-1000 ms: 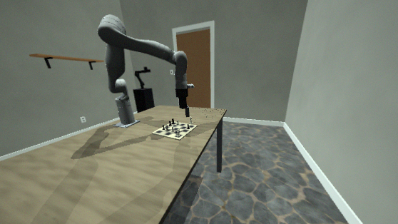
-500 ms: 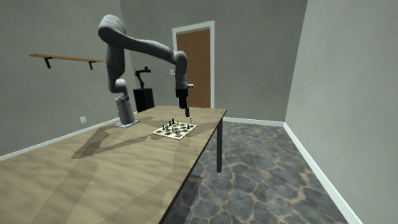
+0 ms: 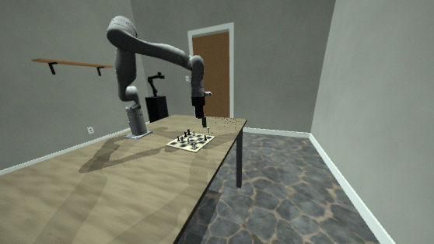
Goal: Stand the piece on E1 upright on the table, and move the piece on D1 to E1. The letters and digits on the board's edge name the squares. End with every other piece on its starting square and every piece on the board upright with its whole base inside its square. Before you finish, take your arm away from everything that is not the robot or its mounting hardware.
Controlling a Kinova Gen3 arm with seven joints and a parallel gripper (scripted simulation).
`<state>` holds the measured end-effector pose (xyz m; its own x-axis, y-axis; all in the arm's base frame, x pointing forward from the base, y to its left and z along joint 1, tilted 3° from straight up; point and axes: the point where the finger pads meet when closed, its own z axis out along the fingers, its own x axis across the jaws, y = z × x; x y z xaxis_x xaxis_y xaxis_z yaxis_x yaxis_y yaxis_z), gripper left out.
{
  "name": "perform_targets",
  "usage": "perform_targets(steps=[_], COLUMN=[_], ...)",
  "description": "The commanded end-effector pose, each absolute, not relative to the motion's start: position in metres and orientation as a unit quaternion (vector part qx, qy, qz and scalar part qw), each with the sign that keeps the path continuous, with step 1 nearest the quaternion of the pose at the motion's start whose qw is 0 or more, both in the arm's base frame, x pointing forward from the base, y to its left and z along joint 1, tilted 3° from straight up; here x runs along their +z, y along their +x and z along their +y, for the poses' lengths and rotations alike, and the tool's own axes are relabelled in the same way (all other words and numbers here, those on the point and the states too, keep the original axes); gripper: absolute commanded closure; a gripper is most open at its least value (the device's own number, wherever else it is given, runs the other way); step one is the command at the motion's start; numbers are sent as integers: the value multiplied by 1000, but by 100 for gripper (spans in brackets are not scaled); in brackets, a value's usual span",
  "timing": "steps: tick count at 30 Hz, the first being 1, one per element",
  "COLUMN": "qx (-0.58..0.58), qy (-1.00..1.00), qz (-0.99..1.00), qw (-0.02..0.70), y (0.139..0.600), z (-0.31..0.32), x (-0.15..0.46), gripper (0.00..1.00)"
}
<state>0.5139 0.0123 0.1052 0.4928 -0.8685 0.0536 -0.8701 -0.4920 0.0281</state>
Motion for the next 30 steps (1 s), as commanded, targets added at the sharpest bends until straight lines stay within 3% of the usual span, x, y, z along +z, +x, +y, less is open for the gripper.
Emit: perform_targets(steps=[1, 30], qx=[17, 17], qy=[866, 866], qz=[-498, -500], qw=[27, 24], y=[513, 514], z=[11, 11], x=[106, 82], gripper=[32, 32])
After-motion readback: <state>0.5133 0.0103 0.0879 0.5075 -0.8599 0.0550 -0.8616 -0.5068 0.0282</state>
